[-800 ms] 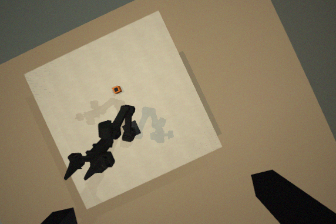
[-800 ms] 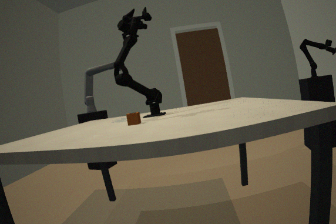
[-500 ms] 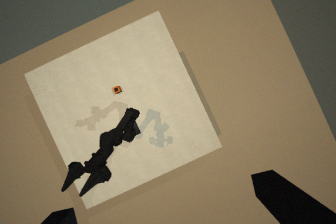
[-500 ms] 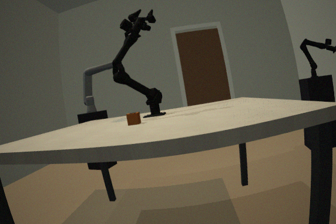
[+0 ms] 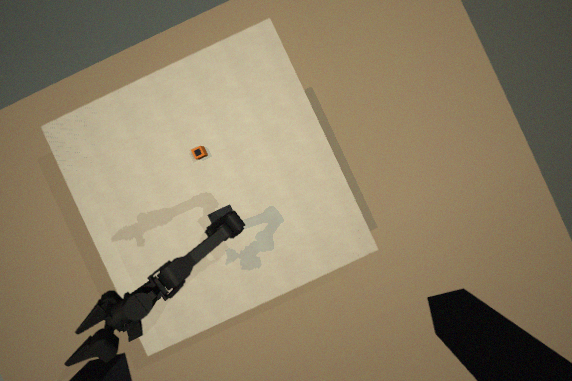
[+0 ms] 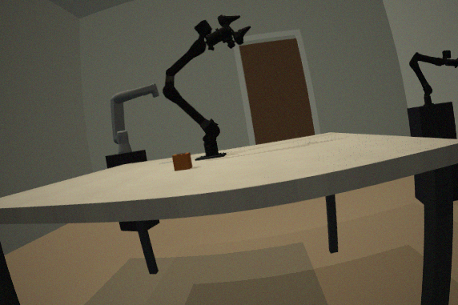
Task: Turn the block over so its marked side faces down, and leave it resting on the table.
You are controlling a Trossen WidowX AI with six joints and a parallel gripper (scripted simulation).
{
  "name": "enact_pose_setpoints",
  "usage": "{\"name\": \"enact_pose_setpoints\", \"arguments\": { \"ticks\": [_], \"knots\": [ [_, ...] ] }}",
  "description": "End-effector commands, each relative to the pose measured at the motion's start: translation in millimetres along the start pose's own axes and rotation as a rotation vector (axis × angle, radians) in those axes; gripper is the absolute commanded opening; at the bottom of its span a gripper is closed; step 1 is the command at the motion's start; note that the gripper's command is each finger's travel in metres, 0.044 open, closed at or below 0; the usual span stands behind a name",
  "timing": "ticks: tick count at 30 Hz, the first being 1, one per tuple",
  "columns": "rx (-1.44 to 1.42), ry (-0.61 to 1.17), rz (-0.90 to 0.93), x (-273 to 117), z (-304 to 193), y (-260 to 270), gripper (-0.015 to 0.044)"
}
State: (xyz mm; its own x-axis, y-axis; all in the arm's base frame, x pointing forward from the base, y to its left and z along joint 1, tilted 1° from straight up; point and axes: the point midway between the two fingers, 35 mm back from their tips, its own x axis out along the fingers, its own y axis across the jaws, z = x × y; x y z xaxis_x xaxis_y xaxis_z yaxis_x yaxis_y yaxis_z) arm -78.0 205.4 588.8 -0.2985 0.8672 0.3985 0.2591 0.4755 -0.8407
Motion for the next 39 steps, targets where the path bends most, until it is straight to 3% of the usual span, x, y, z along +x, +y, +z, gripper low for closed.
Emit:
{"name": "enact_pose_setpoints", "arguments": {
  "ticks": [1, 6, 12, 22, 28, 39],
  "knots": [
    [0.092, 0.071, 0.182, 24, -15, 50, 0.044],
    [0.234, 0.218, 0.399, 39, -48, 118, 0.044],
    [0.362, 0.426, 0.603, 24, -96, 191, 0.044],
    [0.645, 0.857, 0.815, -35, -175, 288, 0.044],
    [0.865, 1.16, 0.902, -95, -216, 338, 0.044],
    [1.32, 1.939, 0.85, -270, -266, 398, 0.044]
  ]
}}
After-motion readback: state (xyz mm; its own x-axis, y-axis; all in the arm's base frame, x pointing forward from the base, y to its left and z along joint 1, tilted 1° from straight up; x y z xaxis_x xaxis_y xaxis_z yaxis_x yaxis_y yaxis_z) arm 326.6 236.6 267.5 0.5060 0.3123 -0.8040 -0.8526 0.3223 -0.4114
